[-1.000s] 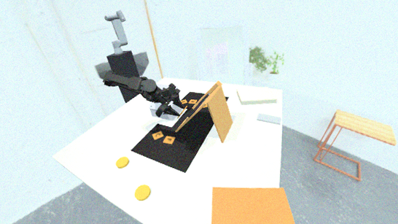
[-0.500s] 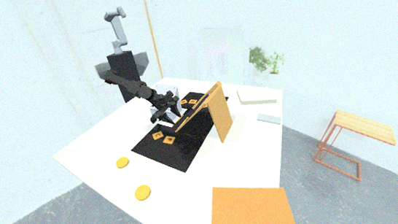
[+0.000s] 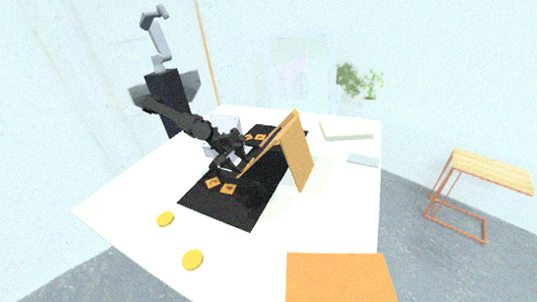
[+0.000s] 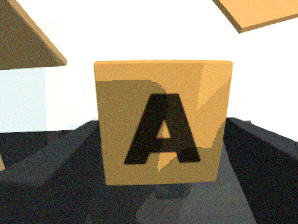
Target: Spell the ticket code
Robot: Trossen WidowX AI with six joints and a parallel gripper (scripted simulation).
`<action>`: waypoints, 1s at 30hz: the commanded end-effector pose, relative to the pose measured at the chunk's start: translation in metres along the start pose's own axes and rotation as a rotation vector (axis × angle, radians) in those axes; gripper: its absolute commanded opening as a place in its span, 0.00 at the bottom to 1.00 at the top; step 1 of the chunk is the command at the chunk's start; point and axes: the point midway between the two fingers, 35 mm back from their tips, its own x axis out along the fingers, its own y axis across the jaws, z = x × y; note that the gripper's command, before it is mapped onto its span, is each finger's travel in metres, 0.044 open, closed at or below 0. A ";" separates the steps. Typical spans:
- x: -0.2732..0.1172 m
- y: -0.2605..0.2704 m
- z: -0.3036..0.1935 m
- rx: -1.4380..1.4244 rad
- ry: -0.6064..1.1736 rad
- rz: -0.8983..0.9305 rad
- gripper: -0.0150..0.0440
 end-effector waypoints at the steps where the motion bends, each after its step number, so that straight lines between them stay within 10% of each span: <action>1: 0.000 0.001 0.001 -0.003 -0.006 0.003 0.25; 30: 0.000 0.016 -0.001 -0.002 -0.005 0.003 0.25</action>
